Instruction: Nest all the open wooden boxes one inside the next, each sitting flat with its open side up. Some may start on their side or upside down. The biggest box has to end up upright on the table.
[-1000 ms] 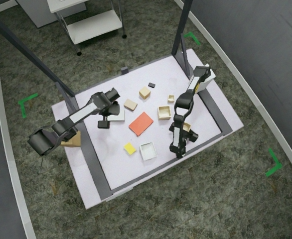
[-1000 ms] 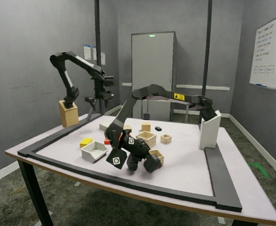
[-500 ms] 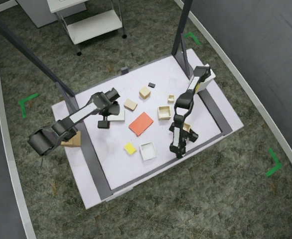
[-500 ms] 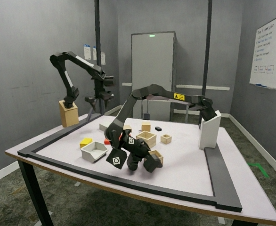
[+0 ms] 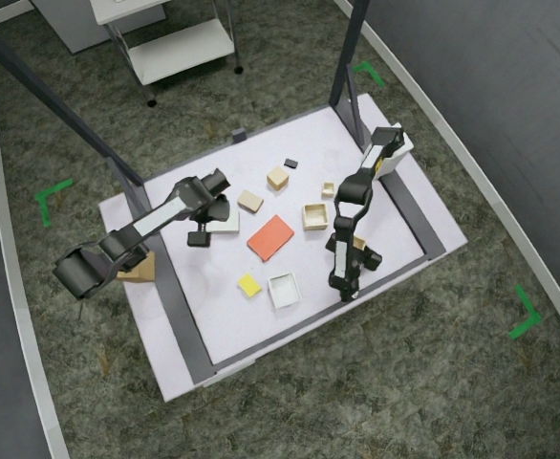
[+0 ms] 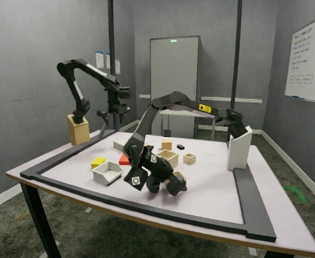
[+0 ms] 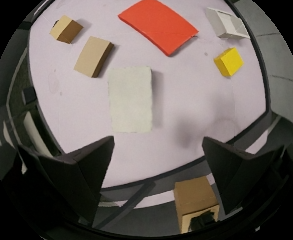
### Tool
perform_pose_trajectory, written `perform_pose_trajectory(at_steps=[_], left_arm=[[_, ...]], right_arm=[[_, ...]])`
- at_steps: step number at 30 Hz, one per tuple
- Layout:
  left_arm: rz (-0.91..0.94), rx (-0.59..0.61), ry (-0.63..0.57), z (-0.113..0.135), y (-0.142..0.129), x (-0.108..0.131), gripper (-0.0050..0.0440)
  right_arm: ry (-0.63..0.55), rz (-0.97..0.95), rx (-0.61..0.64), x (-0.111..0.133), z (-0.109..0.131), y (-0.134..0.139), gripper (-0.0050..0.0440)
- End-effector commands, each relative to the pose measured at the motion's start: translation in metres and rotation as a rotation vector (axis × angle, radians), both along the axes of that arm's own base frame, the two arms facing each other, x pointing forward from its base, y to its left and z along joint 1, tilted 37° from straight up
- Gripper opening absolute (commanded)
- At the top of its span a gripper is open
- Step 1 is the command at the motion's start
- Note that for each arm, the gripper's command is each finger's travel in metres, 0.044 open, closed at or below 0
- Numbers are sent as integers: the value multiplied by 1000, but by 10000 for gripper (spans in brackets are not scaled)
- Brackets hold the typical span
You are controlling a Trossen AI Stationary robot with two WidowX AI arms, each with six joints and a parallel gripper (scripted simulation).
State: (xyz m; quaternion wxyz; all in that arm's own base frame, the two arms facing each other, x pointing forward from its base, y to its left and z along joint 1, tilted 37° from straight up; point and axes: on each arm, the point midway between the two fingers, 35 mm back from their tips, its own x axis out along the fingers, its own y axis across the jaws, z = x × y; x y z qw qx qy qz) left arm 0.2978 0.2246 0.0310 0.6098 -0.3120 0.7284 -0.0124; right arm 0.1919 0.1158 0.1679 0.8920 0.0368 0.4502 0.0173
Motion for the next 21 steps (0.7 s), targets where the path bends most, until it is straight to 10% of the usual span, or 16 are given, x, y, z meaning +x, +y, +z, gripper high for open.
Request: perform_pose_trajectory(at_steps=[1, 21], left_arm=[[49, 67, -97, 24, 6, -4, 400], [160, 186, -319, 44, 6, -22, 400]], right_arm=[[-12, 2, 11, 0, 5, 0, 400], [-12, 2, 11, 0, 5, 0, 400]])
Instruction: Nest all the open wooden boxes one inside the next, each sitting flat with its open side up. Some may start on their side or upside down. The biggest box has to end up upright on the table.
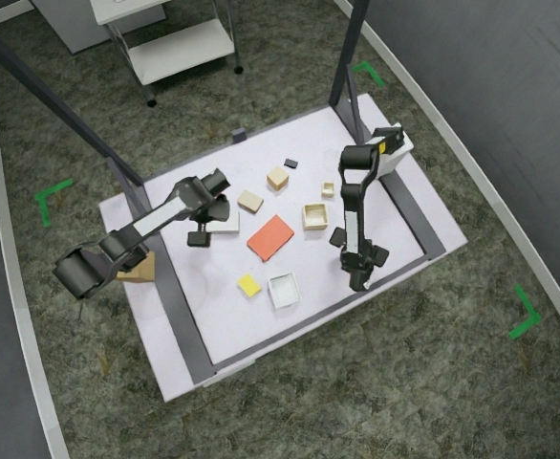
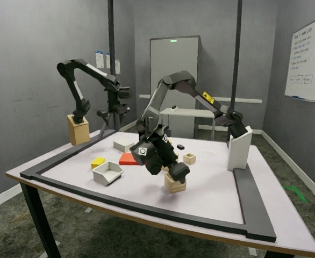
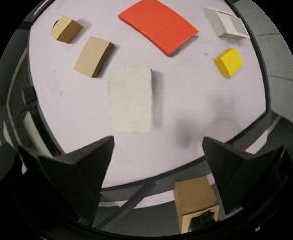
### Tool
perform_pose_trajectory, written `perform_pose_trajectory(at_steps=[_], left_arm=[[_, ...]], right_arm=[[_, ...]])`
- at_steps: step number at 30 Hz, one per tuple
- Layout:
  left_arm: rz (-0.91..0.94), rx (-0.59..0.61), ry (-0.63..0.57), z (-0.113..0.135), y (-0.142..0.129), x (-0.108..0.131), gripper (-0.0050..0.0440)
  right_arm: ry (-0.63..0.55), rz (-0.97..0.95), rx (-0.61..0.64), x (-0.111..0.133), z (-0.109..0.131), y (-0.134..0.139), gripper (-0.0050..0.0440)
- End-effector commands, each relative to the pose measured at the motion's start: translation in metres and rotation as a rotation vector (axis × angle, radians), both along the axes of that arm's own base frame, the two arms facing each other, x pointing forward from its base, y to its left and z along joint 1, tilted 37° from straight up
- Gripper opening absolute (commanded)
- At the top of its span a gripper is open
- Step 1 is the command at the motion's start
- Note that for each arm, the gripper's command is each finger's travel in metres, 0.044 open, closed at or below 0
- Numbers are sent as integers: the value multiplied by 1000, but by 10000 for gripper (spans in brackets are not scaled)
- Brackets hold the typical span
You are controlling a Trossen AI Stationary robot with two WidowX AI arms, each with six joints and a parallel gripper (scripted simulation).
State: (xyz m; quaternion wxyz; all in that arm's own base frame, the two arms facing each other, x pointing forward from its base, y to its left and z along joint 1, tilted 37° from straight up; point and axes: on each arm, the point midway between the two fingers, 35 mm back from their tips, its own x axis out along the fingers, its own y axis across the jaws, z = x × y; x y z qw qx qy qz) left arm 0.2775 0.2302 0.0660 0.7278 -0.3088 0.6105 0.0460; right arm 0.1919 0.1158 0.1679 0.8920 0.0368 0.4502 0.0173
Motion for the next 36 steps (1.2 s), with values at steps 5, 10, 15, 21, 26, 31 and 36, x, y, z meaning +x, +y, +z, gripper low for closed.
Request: perform_pose_trajectory(at_steps=[5, 10, 15, 21, 26, 31, 36], left_arm=[[80, 97, -167, 21, 1, -11, 400], [102, 121, -211, 24, 0, -15, 400], [139, 161, -285, 31, 1, -20, 400], [178, 210, -372, 39, 1, -27, 400], [172, 210, -367, 38, 2, -26, 400], [172, 210, -367, 38, 2, -26, 400], [172, 210, -367, 38, 2, -26, 400]], right_arm=[[-12, 2, 11, 0, 5, 0, 400], [-12, 2, 11, 0, 5, 0, 400], [-12, 2, 11, 0, 5, 0, 400], [-12, 2, 11, 0, 5, 0, 400], [-12, 2, 11, 0, 5, 0, 400], [-12, 2, 11, 0, 5, 0, 400], [-12, 2, 11, 0, 5, 0, 400]])
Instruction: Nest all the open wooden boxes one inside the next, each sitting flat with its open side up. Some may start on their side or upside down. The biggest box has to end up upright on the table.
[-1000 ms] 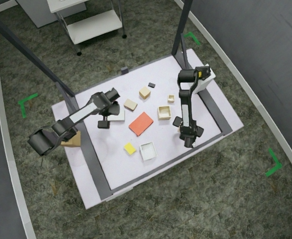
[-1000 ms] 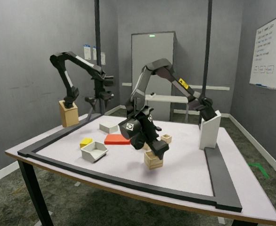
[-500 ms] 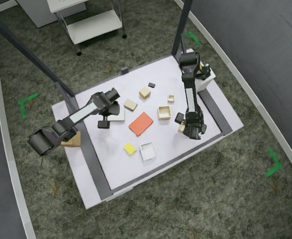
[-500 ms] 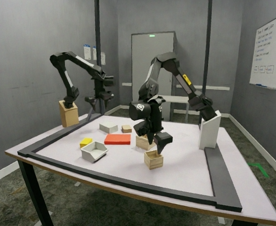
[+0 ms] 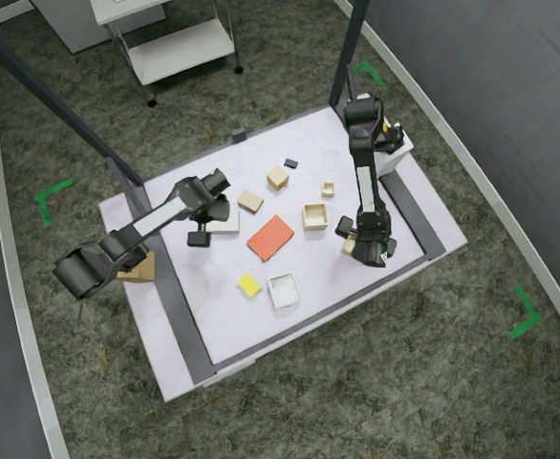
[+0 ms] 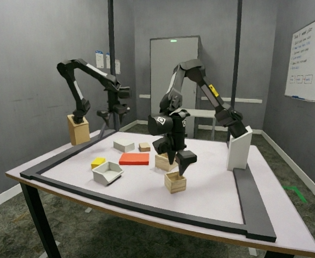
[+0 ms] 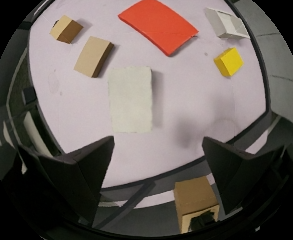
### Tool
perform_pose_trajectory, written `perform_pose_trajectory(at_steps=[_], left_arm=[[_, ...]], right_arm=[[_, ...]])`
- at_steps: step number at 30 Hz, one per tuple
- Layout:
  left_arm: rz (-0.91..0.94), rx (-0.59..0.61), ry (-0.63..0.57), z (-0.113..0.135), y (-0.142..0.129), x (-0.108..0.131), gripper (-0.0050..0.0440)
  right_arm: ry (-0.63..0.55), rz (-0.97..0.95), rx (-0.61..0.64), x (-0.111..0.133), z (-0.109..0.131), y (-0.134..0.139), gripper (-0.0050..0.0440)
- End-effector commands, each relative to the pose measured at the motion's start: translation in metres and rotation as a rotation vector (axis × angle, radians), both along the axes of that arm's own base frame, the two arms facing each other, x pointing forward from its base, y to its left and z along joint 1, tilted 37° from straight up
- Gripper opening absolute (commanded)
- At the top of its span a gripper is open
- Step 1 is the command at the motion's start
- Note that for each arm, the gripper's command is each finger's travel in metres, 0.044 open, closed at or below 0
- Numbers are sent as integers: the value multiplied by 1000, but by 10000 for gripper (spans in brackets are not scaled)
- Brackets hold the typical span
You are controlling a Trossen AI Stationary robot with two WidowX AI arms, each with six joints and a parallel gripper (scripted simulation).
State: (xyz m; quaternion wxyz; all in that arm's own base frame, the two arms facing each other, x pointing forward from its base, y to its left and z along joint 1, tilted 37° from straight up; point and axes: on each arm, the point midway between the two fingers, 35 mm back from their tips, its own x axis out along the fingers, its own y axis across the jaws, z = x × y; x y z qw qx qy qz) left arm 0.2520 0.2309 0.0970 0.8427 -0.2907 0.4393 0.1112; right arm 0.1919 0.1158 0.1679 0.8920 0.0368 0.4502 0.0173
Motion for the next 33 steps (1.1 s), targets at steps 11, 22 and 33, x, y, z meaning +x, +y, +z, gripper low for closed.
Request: perform_pose_trajectory(at_steps=[11, 22, 33], left_arm=[[4, 16, -15, 7, 1, 0, 400], [1, 15, -10, 5, 2, 1, 400], [1, 15, -10, 5, 2, 1, 328]], right_arm=[[-12, 2, 11, 0, 5, 0, 400], [-12, 0, 12, 0, 5, 0, 400], [-12, 0, 12, 0, 5, 0, 400]])
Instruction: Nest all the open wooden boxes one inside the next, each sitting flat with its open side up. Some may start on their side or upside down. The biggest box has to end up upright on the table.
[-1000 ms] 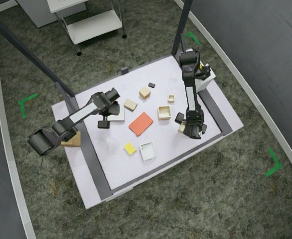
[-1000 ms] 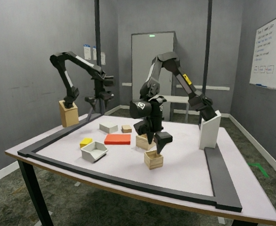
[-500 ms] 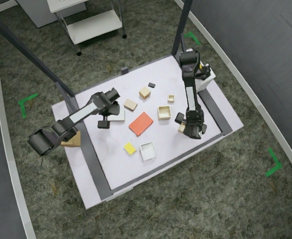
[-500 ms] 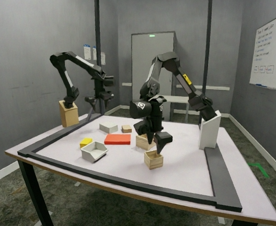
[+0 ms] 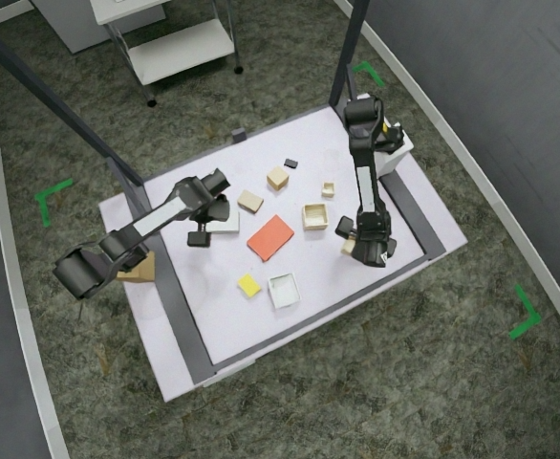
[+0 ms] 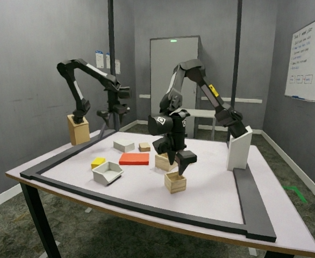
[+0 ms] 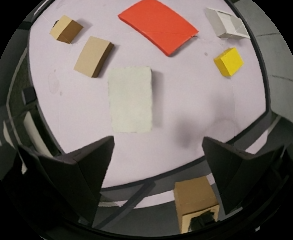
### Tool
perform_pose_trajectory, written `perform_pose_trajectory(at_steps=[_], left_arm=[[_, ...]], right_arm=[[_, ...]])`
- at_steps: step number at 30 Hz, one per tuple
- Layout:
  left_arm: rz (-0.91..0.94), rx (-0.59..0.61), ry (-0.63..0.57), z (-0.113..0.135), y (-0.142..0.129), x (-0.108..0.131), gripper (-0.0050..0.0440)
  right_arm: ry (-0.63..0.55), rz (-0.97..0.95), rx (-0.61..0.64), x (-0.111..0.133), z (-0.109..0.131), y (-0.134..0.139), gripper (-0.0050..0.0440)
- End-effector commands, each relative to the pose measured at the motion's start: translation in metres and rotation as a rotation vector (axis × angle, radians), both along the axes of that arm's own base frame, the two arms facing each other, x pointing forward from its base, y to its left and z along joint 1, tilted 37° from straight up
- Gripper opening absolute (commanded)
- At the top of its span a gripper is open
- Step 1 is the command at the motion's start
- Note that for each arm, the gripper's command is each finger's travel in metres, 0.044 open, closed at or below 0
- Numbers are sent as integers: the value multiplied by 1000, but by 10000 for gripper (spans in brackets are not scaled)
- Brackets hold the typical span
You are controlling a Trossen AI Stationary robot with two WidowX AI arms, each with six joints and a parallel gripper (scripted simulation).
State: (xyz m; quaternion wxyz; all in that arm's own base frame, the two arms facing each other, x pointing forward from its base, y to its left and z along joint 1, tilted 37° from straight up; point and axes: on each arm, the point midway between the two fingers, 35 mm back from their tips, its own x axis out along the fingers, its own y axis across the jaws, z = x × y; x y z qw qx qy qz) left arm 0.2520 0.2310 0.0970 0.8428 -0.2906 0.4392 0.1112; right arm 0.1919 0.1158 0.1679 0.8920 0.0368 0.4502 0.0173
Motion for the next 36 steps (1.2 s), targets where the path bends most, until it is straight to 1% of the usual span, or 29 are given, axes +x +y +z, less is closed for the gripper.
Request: perform_pose_trajectory(at_steps=[1, 12, 14, 16, 23, 25, 29, 36], left_arm=[[1, 15, -10, 5, 2, 1, 304], [1, 15, -10, 5, 2, 1, 40], [1, 15, -10, 5, 2, 1, 40], [1, 15, -10, 5, 2, 1, 0], [1, 15, -10, 5, 2, 1, 0], [2, -1, 3, -4, -1, 3, 0], [3, -1, 3, -25, -5, 18, 0], [4, 4, -4, -27, -4, 23, -3]], right_arm=[[-12, 0, 12, 0, 5, 0, 400], [-12, 0, 12, 0, 5, 0, 400], [-12, 0, 12, 0, 5, 0, 400], [-12, 0, 12, 0, 5, 0, 400], [-12, 0, 12, 0, 5, 0, 400], [-12, 0, 12, 0, 5, 0, 400], [-12, 0, 12, 0, 5, 0, 400], [-12, 0, 12, 0, 5, 0, 400]])
